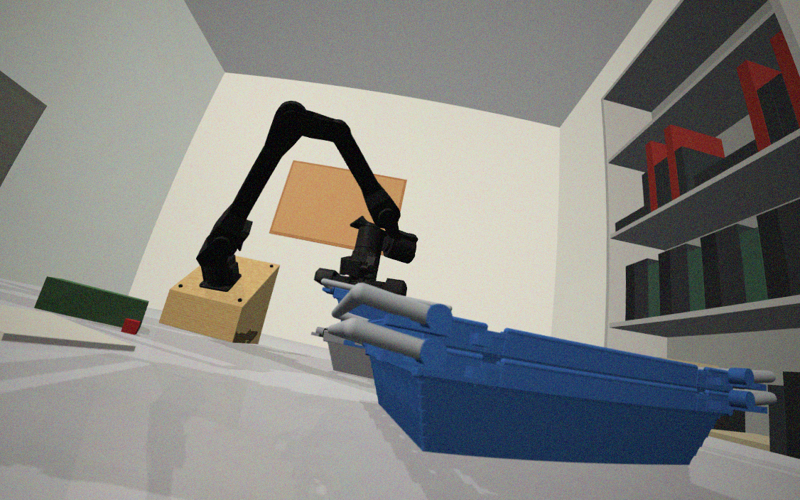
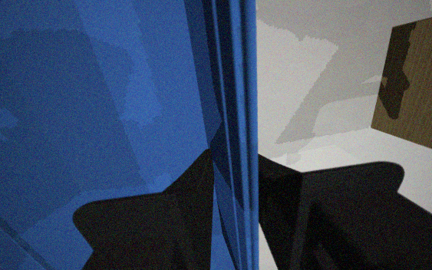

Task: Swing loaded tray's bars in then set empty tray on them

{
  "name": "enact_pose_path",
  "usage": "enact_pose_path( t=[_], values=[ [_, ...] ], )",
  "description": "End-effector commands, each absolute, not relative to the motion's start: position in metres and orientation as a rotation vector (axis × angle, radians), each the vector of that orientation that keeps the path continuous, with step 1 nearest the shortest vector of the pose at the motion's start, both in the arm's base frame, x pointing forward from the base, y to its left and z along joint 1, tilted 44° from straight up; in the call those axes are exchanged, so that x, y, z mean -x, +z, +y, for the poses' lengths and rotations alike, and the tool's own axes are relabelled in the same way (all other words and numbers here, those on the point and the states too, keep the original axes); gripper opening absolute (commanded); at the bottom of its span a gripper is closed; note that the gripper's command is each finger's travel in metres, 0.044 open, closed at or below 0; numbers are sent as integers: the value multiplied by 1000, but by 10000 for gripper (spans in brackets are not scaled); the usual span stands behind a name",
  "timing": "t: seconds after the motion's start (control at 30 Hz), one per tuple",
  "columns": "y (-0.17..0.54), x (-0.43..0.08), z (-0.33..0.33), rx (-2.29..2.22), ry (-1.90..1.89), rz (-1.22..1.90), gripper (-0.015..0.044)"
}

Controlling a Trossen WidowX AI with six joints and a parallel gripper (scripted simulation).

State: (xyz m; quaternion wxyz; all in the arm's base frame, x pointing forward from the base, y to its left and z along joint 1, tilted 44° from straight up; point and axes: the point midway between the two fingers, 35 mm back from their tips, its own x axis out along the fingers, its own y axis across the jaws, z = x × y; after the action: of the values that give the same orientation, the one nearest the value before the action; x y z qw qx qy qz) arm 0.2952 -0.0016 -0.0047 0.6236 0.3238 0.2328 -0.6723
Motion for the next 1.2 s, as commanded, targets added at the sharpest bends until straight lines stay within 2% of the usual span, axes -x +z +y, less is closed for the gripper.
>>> enact_pose_path(
  t=[0.0, 0.33, 1.17],
  values=[
    [-6, -292, -7, -739, -1566, 541, 0],
    [-6, -292, -7, -739, -1566, 541, 0],
    [-6, -292, -7, -739, -1566, 541, 367]
  ],
)
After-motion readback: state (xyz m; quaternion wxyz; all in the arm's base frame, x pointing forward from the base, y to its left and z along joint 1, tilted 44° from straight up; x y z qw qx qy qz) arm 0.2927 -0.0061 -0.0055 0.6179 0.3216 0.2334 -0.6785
